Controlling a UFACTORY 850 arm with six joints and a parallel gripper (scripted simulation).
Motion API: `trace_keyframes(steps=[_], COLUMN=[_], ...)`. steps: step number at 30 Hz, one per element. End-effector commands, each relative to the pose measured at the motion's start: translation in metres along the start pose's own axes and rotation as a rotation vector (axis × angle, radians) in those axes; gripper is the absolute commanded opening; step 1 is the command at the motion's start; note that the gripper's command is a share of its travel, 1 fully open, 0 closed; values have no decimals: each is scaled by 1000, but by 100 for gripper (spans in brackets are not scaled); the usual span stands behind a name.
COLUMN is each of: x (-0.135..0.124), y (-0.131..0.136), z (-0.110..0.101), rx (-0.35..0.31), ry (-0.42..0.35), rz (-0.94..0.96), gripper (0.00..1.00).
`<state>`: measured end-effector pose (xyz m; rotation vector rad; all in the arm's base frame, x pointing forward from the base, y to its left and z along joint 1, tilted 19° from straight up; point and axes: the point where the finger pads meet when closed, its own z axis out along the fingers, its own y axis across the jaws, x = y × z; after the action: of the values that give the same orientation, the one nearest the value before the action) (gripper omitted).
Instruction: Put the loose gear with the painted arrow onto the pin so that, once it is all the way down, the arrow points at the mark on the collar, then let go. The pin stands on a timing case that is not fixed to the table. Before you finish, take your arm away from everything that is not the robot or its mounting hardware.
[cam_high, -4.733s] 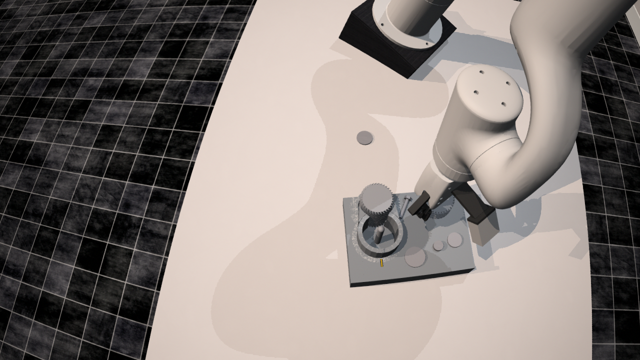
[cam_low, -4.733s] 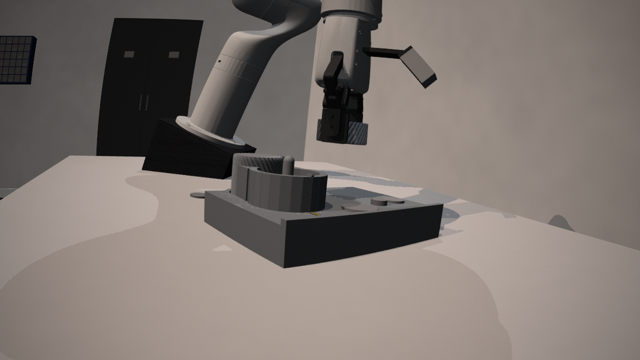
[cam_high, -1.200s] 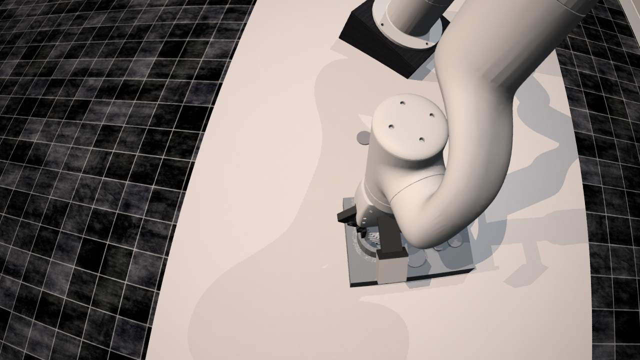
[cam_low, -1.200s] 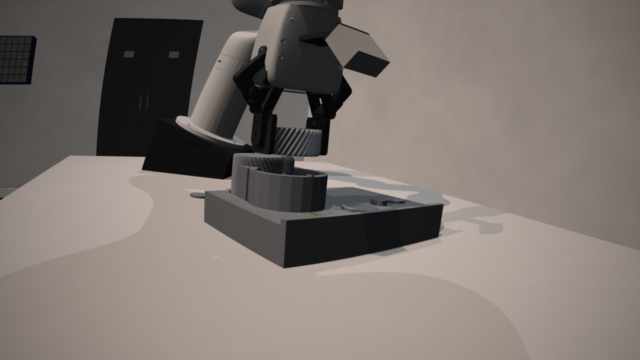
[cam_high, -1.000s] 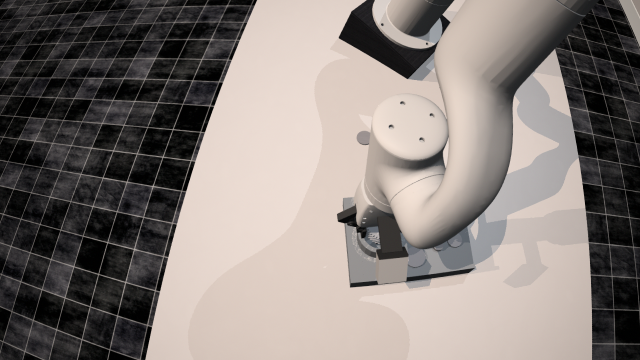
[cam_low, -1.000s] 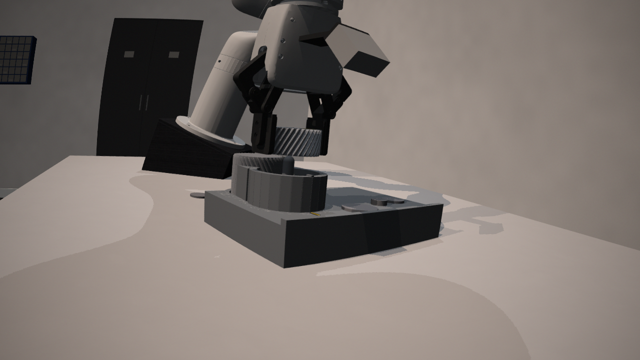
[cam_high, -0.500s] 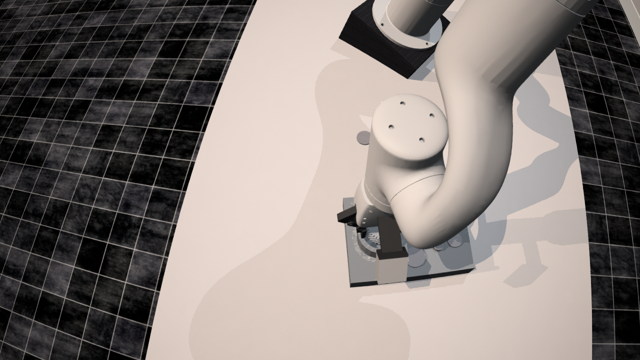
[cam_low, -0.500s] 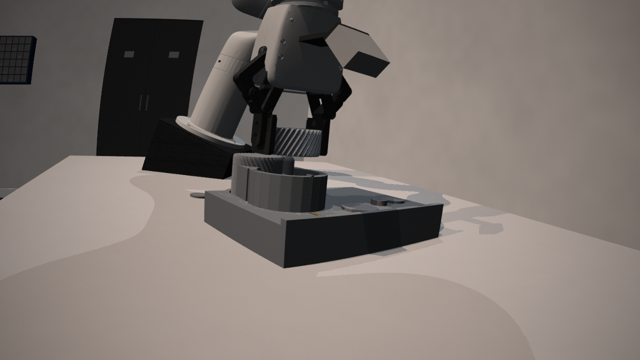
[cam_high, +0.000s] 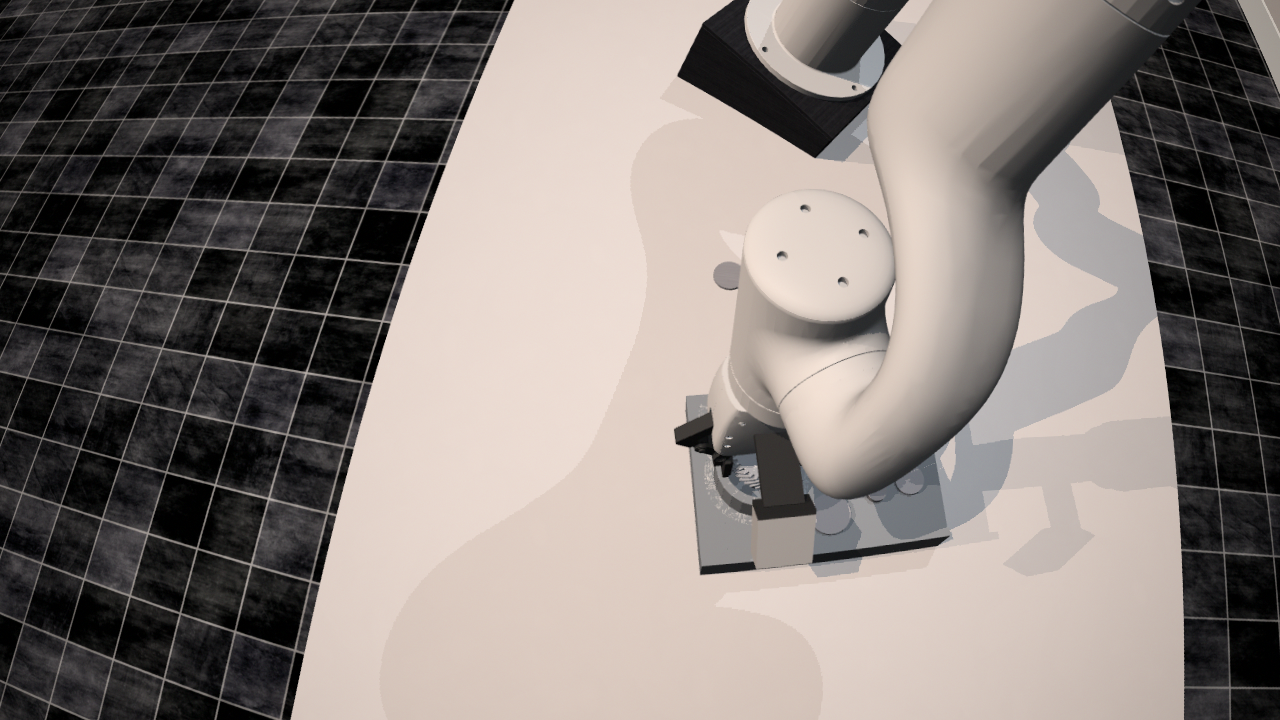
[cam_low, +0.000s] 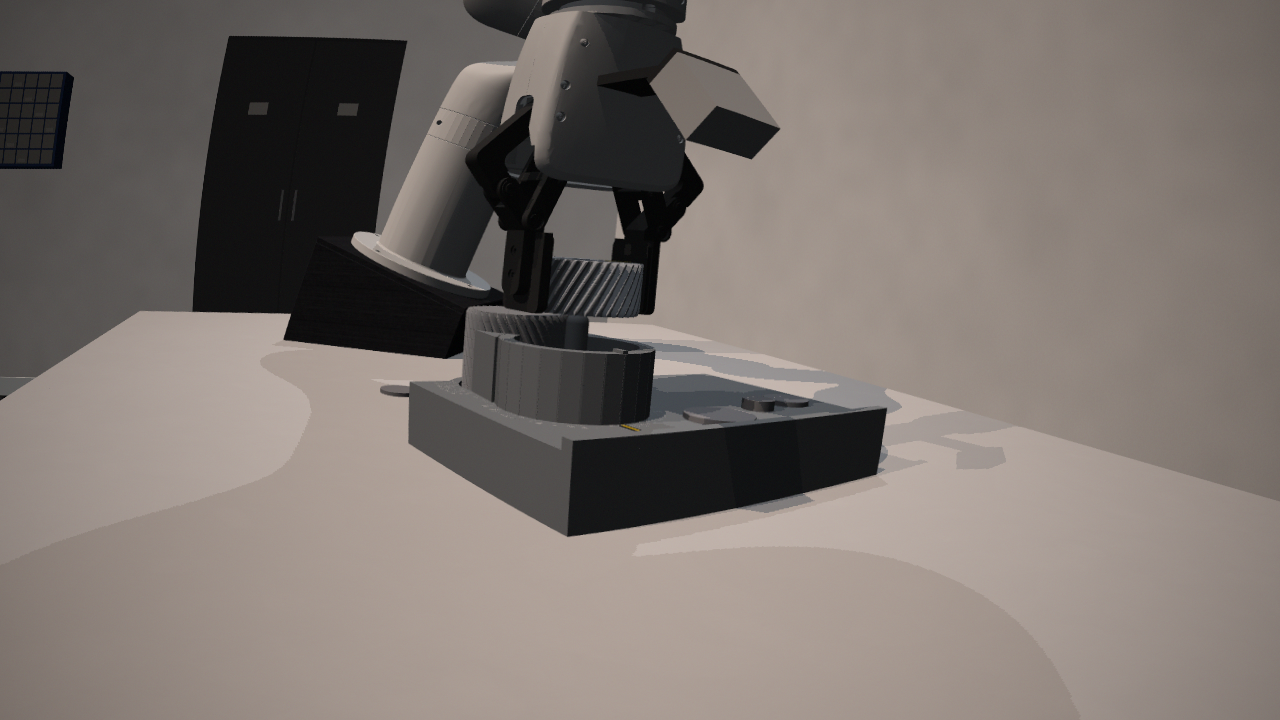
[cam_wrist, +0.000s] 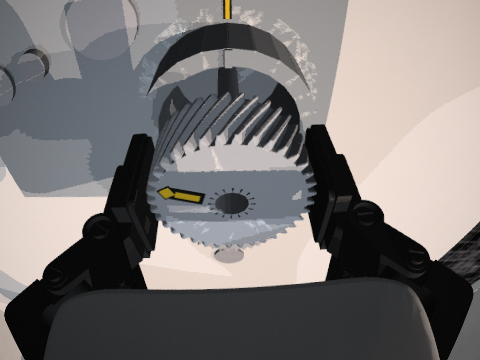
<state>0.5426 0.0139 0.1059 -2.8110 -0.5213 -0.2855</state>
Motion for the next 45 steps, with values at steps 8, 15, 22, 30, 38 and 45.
trace_keyframes(steps=[8, 15, 22, 30, 38, 45], x=[1, 1, 1, 1, 1, 1], y=[0, 0, 0, 0, 0, 0], z=[1, 2, 3, 4, 4, 4], rx=[-1, -1, -1, -1, -1, -1], ry=[2, 2, 2, 2, 2, 2], rz=[0, 0, 0, 0, 0, 0], gripper=[0, 0, 0, 0, 0, 0])
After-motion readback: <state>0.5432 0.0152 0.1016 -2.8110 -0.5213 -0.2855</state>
